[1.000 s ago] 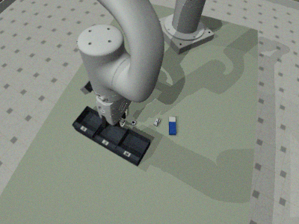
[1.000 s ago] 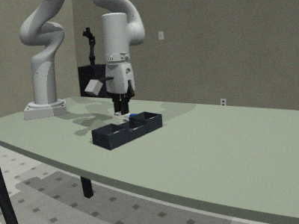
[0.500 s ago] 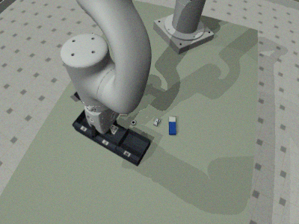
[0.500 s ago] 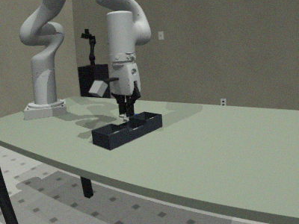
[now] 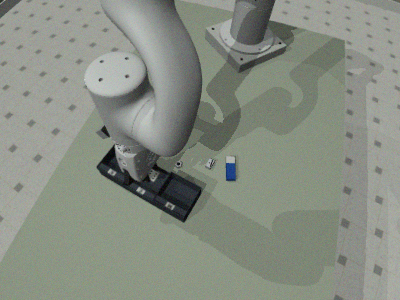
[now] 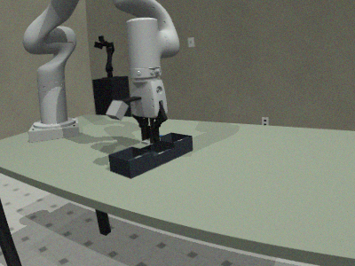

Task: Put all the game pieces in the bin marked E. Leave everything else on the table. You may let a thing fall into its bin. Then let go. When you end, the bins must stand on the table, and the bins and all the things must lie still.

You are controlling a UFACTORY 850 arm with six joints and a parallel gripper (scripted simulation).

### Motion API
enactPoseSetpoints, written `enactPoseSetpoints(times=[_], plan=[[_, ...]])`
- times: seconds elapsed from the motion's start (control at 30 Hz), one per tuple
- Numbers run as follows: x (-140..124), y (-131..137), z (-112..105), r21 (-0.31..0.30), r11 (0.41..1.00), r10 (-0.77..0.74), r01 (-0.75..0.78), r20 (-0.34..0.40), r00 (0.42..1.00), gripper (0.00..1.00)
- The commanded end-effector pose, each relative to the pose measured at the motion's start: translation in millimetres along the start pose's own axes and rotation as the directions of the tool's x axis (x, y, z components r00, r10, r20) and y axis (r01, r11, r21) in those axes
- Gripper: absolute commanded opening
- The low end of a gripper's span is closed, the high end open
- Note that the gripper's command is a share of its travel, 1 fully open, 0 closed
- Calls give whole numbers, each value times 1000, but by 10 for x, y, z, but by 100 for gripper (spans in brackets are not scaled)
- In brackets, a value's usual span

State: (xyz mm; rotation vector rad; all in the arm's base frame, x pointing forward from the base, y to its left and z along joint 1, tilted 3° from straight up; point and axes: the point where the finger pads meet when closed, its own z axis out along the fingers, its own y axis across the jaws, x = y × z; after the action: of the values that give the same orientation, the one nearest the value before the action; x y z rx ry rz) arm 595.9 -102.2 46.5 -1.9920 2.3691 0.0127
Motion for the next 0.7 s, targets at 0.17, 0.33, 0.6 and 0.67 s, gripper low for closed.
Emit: enactPoseSetpoints(times=[0.17, 0.33, 0.6, 0.67], plan=[[0, -7, 146, 1, 1000, 0, 0, 0, 1000, 0], [0, -7, 247, 1, 1000, 0, 0, 0, 1000, 0], [0, -7, 367, 1, 1000, 0, 0, 0, 1000, 0], [-1, -6, 381, 1, 1000, 0, 0, 0, 1000, 0]])
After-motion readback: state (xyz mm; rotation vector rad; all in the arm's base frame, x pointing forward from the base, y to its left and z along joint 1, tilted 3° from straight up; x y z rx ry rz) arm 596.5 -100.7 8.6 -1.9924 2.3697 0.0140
